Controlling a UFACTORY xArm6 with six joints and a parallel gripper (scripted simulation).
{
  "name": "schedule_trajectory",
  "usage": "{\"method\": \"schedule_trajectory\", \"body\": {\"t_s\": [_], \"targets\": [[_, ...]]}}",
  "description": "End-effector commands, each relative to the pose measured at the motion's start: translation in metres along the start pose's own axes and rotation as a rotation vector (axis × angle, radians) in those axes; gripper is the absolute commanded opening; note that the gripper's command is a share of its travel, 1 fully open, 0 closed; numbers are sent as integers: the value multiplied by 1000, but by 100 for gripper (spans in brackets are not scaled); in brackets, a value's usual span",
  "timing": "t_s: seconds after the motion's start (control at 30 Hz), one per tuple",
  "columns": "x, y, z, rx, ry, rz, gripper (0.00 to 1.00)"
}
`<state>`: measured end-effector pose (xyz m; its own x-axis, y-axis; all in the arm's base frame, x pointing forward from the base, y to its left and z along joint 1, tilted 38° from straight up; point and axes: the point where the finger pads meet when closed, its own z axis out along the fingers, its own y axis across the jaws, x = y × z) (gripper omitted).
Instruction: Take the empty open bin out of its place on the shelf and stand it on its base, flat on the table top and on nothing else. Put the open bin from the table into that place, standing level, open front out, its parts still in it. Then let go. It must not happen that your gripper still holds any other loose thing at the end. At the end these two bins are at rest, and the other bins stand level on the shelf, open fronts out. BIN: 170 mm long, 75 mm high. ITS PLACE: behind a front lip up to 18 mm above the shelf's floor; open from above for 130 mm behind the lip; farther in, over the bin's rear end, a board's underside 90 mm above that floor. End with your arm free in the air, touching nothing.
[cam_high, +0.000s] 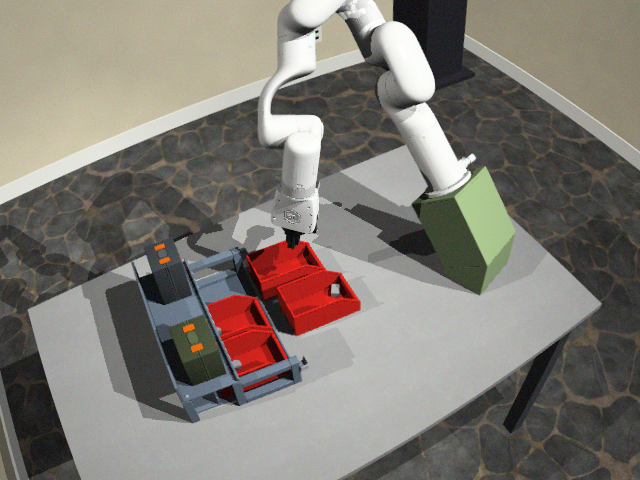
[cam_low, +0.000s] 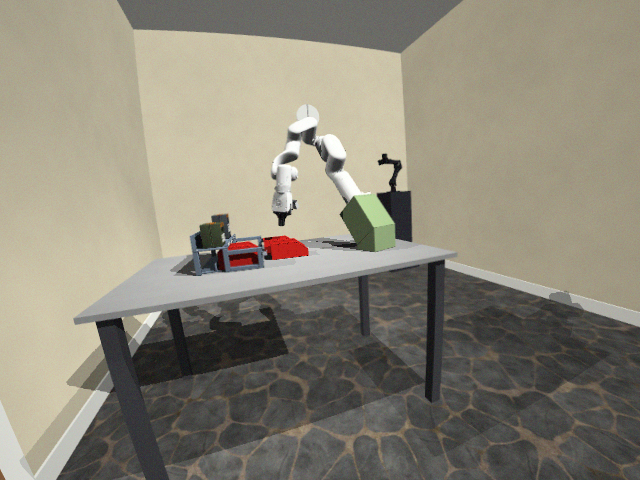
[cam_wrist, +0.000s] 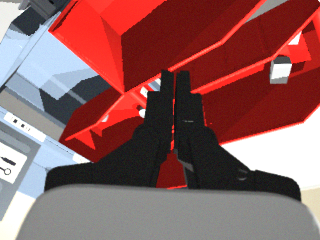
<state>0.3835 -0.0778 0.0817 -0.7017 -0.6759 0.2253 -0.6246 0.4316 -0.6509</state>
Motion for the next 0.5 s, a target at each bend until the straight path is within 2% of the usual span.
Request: {"method": "schedule_trajectory", "body": {"t_s": [0.0,0.13,0.2,0.23,0.47], "targets": [[-9,-3,-5,-29,-5,-277,0],[-14,-4,-7,-22,-17,-455,0],[-14,-4,-7,-22,-17,-455,0],[-15,-4,-8,-18,-23,-586,0],[-22,-6,-12,-6,-36,-873,0]]}}
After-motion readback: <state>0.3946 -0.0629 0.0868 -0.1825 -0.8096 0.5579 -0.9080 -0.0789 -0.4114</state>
